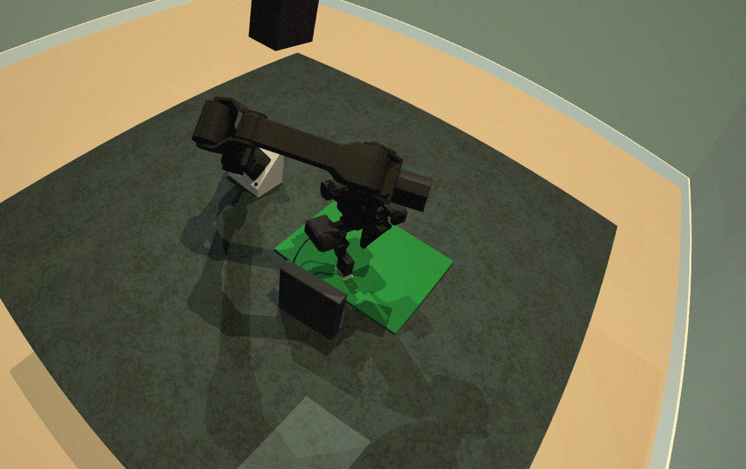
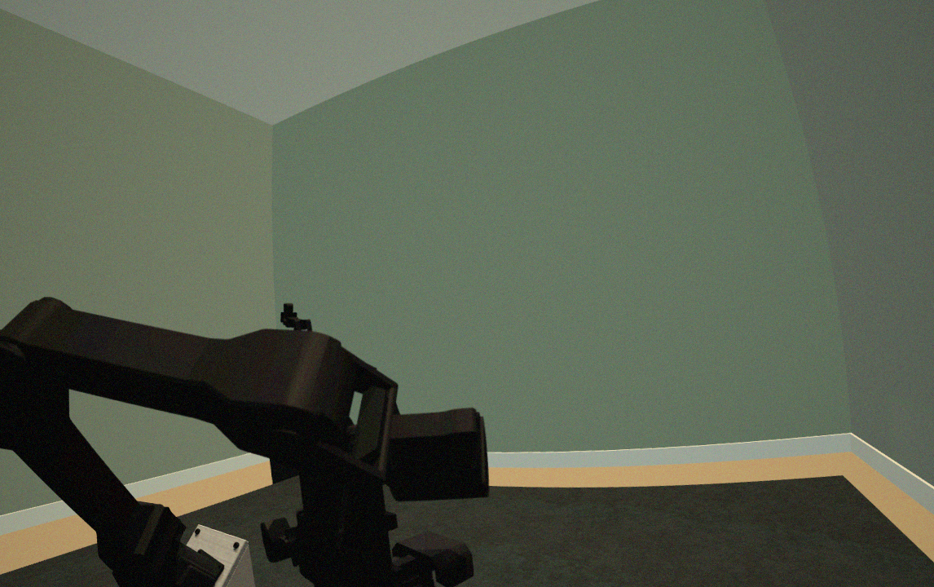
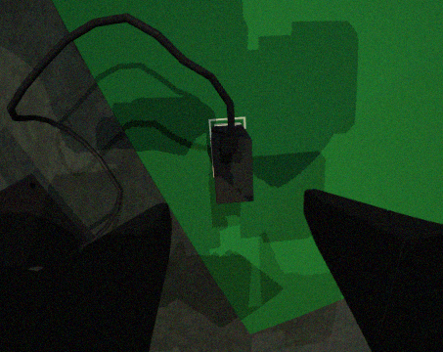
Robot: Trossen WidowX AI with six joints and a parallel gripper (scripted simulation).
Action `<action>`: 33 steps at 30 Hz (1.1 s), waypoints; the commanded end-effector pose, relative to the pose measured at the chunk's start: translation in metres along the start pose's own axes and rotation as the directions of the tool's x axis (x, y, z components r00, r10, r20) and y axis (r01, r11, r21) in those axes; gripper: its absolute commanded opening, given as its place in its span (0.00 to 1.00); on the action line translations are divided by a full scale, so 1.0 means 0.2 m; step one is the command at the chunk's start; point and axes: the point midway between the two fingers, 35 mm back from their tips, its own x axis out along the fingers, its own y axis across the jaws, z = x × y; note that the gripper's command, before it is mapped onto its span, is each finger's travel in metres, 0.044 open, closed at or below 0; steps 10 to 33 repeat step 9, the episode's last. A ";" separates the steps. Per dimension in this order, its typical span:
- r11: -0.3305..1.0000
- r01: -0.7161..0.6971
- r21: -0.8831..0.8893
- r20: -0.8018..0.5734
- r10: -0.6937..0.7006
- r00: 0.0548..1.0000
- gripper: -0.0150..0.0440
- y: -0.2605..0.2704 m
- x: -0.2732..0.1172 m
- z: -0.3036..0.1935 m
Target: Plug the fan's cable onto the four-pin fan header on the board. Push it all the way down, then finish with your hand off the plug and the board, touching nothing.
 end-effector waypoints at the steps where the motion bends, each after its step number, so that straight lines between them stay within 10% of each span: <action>1: 1.000 0.007 0.010 -0.002 -0.007 1.000 0.69 -0.04 -0.03 -0.06; 33: 1.000 0.009 0.012 -0.004 -0.009 1.000 0.69 -0.25 -0.05 -0.31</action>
